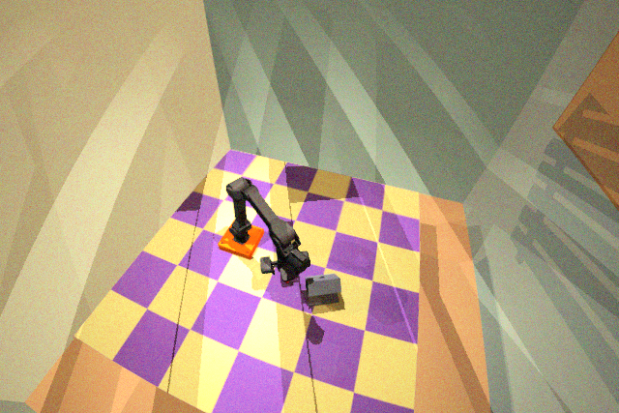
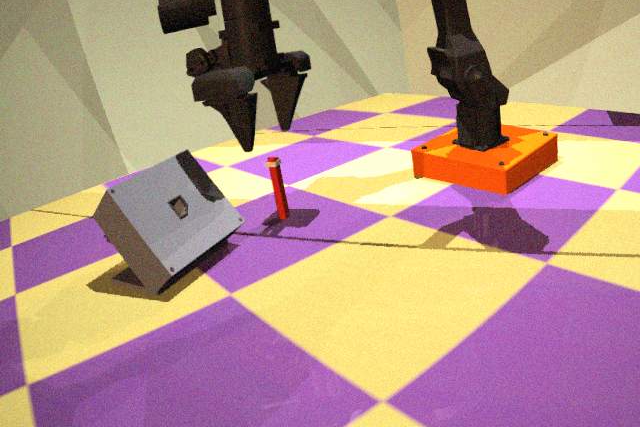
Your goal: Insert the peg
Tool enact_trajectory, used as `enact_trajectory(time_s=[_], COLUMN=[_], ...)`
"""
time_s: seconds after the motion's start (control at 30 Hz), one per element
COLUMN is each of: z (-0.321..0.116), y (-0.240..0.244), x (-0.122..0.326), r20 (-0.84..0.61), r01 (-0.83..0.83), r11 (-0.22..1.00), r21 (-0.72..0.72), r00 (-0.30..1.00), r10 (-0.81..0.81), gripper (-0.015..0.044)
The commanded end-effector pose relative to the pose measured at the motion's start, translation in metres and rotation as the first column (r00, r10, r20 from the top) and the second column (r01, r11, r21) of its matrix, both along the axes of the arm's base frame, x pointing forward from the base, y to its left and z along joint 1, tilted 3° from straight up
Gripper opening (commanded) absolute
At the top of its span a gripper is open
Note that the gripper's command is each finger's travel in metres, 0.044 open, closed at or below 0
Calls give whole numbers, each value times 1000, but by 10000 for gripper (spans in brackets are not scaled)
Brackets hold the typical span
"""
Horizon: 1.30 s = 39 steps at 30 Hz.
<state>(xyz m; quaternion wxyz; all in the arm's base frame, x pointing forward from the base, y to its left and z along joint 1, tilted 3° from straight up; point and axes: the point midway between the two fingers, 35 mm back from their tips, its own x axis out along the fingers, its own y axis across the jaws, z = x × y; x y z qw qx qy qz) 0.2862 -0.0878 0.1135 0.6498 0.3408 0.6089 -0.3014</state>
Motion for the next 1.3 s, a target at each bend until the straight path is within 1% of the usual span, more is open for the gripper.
enact_trajectory(time_s=[0.0,1.27], z=[-3,-61], y=[2,5], x=[1,5], r20=[-7,-7], r01=[-19,-19], r11=[1000,1000], r21=[10,10], r00=[1000,1000], r10=[19,19], gripper=[440,440])
